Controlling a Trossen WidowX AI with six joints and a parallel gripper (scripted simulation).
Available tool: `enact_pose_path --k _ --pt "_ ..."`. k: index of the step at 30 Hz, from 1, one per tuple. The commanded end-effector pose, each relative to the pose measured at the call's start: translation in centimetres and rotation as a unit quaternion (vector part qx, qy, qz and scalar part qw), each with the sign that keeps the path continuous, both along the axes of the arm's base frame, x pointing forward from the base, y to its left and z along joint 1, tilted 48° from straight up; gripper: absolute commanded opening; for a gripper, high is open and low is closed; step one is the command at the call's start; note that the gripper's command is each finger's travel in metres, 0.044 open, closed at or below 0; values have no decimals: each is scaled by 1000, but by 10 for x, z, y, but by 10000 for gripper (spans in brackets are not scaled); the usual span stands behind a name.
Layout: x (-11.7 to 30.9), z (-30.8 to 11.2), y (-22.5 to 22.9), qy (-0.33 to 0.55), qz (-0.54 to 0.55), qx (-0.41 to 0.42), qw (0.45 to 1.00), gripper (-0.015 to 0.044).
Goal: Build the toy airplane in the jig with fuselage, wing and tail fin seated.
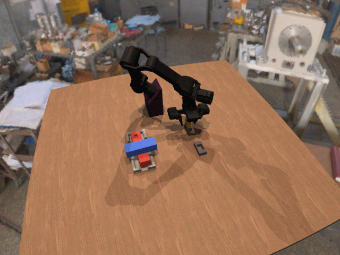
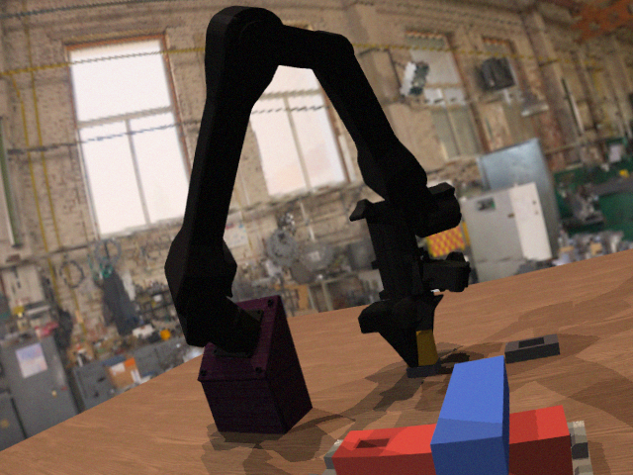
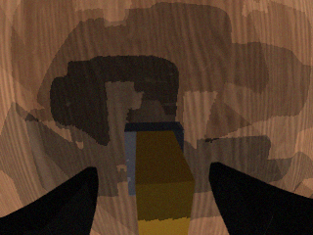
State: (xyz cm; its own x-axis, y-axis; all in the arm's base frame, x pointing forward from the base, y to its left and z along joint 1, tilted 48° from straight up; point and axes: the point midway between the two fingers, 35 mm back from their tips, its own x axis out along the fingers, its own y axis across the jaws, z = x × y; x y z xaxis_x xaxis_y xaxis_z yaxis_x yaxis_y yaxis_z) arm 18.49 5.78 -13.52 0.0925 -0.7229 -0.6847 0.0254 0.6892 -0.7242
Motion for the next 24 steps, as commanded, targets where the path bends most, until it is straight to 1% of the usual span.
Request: enact_pose_path --k 1,6,13,24 --pt "0 0 -1 0 2 -2 1000 177" --pt "0 0 -1 0 2 -2 1000 46" --pt "0 0 -1 0 2 -2 1000 0" --pt "-1 9 9 6 -5 -4 1000 0"
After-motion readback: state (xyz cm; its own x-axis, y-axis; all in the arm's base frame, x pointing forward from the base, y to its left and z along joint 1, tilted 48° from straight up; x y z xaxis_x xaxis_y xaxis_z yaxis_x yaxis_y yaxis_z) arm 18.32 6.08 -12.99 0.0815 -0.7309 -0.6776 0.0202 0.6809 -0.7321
